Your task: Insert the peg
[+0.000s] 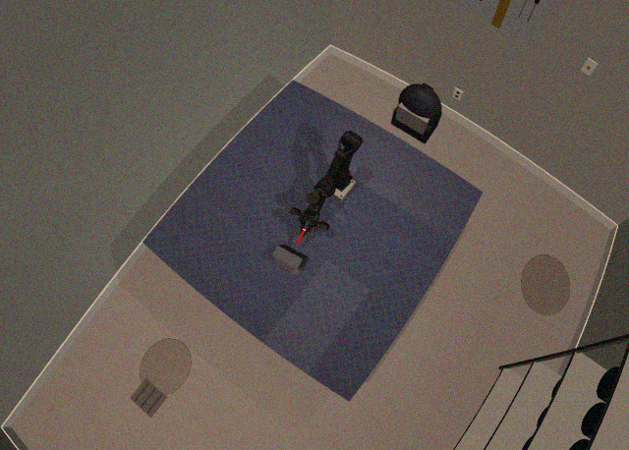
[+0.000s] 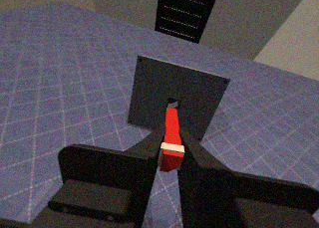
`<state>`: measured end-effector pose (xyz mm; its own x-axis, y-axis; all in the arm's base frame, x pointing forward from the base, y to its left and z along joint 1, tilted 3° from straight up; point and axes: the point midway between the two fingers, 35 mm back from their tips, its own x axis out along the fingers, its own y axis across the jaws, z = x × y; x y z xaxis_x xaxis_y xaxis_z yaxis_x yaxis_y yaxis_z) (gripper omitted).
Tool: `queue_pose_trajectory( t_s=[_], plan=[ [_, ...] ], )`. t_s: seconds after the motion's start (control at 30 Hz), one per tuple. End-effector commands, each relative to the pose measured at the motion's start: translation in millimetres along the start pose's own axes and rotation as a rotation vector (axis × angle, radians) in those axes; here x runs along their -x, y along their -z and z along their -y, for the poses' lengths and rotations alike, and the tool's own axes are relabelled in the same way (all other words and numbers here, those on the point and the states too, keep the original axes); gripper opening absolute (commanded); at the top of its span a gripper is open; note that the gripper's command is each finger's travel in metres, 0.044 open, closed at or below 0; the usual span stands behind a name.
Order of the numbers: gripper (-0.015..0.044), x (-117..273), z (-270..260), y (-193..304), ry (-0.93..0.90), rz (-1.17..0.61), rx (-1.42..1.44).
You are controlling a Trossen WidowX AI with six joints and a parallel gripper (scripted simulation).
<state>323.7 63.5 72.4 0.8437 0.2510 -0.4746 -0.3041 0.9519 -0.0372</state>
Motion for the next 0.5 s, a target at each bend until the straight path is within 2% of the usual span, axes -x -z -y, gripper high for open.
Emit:
queue_pose_trajectory(
  t_s=[0.0, 0.47],
  plan=[
    [0.0, -1.9, 0.9, 1.3, 0.005, 0.003, -0.016],
    [0.0, -7.7, 2.6, 3.6, 0.013, 0.028, -0.068]
  ],
)
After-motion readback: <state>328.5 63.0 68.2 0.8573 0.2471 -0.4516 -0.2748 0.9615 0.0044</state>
